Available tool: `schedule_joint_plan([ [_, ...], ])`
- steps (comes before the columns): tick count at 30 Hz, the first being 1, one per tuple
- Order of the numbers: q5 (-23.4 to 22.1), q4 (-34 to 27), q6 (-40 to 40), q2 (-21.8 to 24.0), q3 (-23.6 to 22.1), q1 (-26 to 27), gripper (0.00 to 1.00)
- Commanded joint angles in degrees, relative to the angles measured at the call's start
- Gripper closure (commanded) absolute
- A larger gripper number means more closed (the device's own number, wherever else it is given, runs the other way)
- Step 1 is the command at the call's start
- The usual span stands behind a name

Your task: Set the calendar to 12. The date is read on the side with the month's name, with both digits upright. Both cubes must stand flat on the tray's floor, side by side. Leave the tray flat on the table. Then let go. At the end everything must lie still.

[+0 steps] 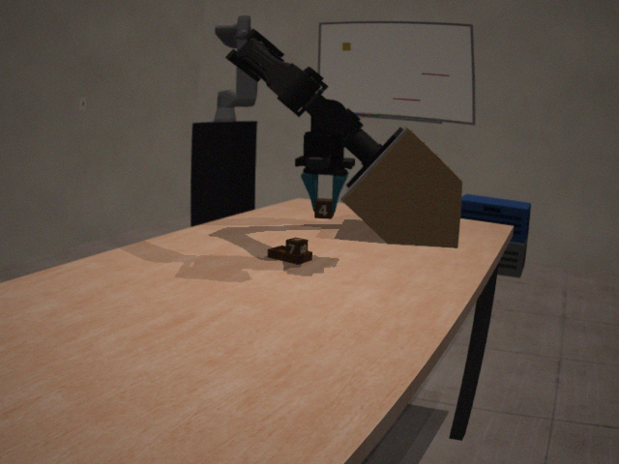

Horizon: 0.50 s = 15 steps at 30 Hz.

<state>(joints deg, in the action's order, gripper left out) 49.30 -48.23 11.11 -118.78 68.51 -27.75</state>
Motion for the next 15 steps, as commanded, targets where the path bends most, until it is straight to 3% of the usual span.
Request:
schedule_joint_plan([
  [1, -0.1, 0.7, 9.8, -1.5, 2.7, -2.4, 0.73],
  [6, -0.3, 0.5, 21.4, -4.3, 4.1, -3.5, 0.73],
  [15, 0.0, 0.6, 28.1, -4.8, 4.9, -4.2, 0.73],
])
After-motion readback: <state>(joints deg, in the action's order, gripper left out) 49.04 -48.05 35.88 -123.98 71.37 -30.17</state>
